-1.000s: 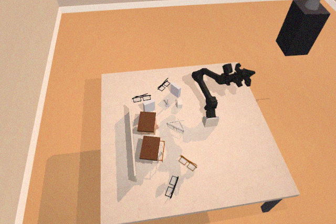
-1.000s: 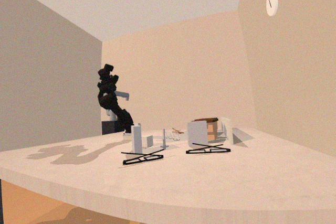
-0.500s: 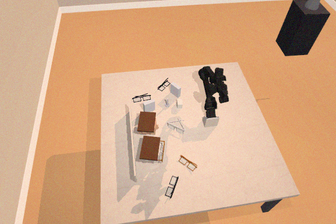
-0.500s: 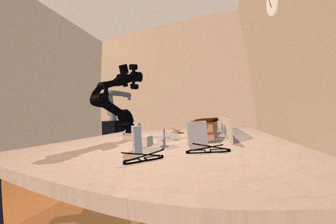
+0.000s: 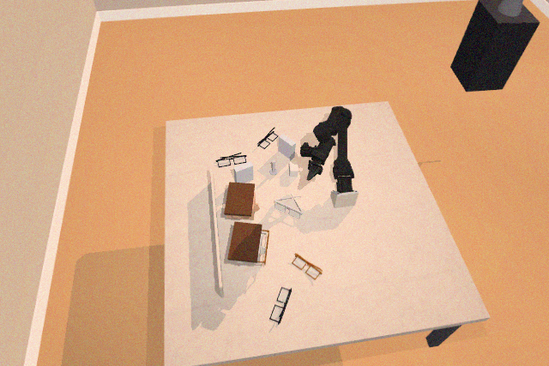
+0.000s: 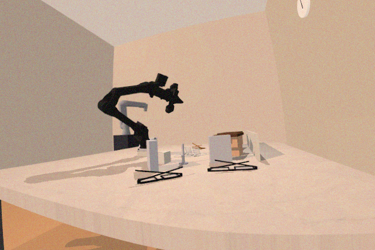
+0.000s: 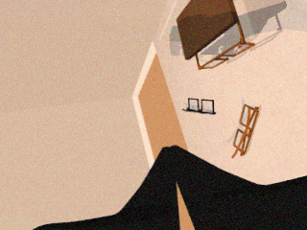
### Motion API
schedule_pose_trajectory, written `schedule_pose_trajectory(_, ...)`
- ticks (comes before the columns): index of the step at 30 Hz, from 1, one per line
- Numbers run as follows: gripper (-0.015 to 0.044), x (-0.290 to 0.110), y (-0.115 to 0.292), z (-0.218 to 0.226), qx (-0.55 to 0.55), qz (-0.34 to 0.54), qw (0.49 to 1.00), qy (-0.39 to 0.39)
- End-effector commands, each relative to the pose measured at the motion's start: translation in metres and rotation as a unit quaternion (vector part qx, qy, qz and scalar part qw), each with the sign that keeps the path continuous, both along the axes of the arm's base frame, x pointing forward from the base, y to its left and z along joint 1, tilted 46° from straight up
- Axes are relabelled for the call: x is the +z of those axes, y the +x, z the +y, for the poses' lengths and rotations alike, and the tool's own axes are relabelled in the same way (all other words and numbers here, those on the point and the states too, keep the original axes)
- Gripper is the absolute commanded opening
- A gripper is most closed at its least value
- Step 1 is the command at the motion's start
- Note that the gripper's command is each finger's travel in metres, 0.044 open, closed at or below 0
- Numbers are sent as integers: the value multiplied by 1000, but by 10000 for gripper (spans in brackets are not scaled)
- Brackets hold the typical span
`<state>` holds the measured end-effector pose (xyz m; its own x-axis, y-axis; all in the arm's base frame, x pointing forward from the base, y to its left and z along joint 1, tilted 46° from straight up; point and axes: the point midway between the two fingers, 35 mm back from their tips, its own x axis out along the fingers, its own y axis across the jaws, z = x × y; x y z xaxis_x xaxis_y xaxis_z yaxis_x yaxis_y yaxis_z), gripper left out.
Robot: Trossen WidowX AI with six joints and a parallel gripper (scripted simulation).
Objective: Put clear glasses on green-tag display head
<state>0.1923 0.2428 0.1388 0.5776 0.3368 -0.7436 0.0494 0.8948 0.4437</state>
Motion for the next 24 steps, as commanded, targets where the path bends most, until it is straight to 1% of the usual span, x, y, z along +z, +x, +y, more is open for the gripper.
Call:
schedule_pose_trajectory(1,0,-8,34,-63,-31,-6,988,-152)
schedule_pose_trajectory(4,0,-12,47,-112,-40,17,964,-262)
schedule_pose_trajectory(7,0,-12,50,-162,-37,60,929,-364)
schedule_pose_trajectory(11,0,-6,42,-224,-15,145,866,-478)
schedule_pose_trajectory(14,0,3,28,-268,16,224,810,-542)
schedule_pose_trajectory(16,0,10,18,-290,40,274,775,-568)
schedule_pose_trajectory(17,0,12,15,-296,47,288,765,-574)
schedule_pose_trajectory(24,0,13,14,-298,49,292,762,-576)
